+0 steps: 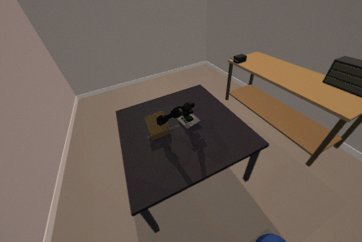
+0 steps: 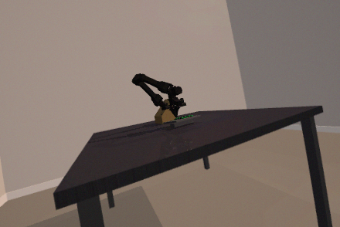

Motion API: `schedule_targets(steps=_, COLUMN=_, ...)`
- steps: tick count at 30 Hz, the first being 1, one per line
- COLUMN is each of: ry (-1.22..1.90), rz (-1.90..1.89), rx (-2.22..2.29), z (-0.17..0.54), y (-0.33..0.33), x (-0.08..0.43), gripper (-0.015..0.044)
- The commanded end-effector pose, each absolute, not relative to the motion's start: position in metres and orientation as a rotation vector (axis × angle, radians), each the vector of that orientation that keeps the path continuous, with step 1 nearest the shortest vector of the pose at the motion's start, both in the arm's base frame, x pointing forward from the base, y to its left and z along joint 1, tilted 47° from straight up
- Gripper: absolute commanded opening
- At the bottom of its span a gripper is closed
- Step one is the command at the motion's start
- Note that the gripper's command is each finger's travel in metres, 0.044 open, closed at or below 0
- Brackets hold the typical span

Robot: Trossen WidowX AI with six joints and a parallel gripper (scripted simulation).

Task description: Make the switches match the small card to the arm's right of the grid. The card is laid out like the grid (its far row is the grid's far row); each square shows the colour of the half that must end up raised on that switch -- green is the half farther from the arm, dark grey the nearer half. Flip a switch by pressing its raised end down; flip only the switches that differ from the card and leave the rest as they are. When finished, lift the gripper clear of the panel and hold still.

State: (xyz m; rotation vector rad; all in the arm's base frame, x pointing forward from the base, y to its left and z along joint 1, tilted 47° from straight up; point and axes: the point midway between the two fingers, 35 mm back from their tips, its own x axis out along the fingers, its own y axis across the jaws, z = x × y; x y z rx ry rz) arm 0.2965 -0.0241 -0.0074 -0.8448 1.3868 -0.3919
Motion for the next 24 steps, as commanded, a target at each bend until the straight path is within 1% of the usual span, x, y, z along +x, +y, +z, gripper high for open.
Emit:
schedule_targets(steps=1, ry=1.388, rz=-0.392, rx=-0.854, z=-0.008, y=-0.0252, x=0.2959, gripper=0.0)
schedule_targets(steps=24, ry=1.388, rz=-0.392, rx=-0.854, z=-0.0101, y=-0.0273, x=0.2966, gripper=0.0)
